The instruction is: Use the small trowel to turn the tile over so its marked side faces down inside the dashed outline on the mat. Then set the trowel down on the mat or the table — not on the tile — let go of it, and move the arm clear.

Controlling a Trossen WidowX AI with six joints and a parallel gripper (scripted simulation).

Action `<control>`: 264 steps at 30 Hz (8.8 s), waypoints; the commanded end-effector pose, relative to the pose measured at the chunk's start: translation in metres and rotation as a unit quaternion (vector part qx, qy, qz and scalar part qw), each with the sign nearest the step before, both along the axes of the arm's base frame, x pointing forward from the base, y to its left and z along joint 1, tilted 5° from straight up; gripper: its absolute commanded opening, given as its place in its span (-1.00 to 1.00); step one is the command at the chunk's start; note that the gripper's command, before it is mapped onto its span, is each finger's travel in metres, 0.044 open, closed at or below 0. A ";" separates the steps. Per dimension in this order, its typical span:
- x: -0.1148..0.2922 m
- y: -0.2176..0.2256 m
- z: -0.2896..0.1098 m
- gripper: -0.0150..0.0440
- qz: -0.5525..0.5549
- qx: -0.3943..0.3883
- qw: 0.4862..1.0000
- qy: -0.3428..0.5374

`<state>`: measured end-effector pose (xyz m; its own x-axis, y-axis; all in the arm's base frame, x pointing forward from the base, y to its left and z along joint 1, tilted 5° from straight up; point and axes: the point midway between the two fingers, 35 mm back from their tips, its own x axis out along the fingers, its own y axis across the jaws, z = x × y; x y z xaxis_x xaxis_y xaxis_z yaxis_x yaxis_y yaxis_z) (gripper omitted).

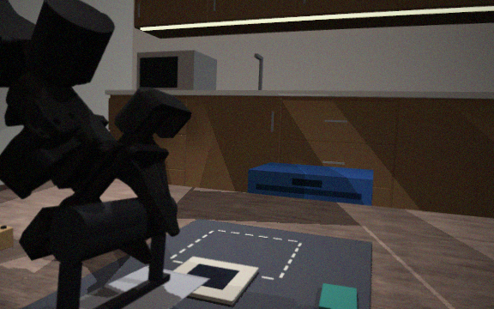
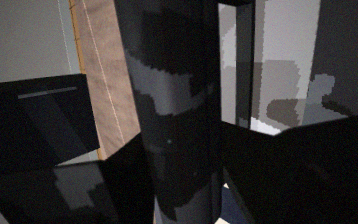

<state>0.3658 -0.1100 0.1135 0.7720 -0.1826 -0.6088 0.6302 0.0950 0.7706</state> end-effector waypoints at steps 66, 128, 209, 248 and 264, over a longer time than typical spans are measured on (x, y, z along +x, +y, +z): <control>0.008 0.045 -0.039 -0.49 -0.003 0.013 1.000 -0.006; 0.014 0.117 0.012 -0.49 -0.002 0.056 0.998 -0.009; 0.005 -0.027 0.010 -0.49 -0.387 0.094 0.917 -0.007; -0.014 -0.099 -0.013 -0.49 -0.625 0.054 0.772 -0.100; -0.014 -0.101 -0.033 -0.31 -0.625 0.054 0.772 -0.099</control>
<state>0.3512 -0.2099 0.0808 0.1133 -0.8128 -0.5714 0.0468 -0.5701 0.8203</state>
